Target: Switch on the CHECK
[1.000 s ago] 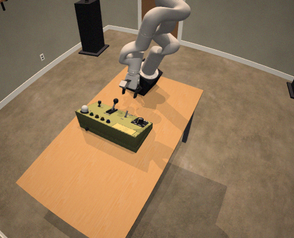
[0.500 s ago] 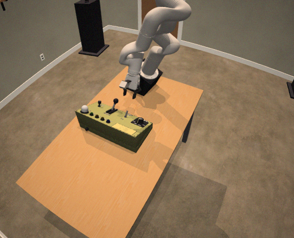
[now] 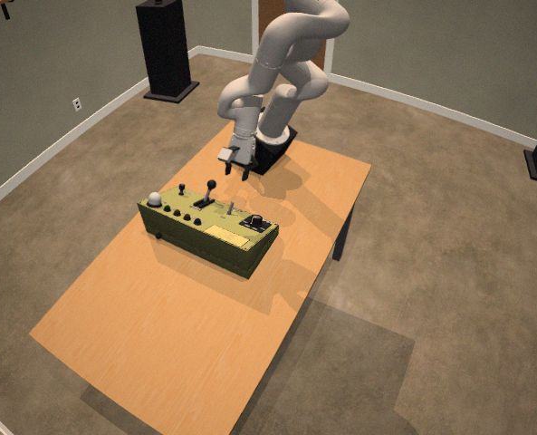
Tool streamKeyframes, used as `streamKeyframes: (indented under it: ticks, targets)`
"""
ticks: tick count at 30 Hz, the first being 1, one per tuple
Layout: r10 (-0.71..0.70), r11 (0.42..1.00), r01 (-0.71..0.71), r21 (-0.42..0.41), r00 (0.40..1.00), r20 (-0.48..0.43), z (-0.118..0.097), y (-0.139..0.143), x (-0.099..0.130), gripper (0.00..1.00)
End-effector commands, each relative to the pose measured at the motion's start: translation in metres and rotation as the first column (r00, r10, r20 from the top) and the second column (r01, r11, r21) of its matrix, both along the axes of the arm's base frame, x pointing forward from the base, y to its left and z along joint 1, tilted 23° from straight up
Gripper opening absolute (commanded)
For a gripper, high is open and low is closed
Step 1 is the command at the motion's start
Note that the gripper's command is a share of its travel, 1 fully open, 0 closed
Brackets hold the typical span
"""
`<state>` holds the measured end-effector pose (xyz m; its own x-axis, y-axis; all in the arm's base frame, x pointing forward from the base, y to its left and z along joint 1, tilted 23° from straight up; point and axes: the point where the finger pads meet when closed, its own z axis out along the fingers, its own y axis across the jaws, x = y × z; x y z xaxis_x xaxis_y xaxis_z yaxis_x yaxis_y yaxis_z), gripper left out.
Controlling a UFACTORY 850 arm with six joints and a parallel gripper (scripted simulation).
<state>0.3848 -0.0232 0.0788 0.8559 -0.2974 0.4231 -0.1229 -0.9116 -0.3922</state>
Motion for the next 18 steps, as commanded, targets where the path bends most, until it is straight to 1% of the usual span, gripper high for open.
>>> streamKeyframes:
  ticks: [1,7,9,13,17,18]
  targets:
    - [0.0,1.0,0.0,0.0,1.0,0.001,0.0,0.0,0.001,0.76]
    - [0.0,1.0,0.0,0.0,1.0,0.001,0.0,0.0,0.0,0.76]
    - [0.0,1.0,0.0,0.002,1.0,0.001,-0.005,0.003,-0.008,0.76]
    - [0.0,1.0,0.0,0.002,1.0,0.002,-0.019,0.014,-0.04,0.76]
    - [0.0,1.0,0.0,0.001,1.0,0.002,-0.02,0.015,-0.043,0.76]
    - [0.0,1.0,0.0,0.001,1.0,0.002,-0.02,0.015,-0.043,0.0]
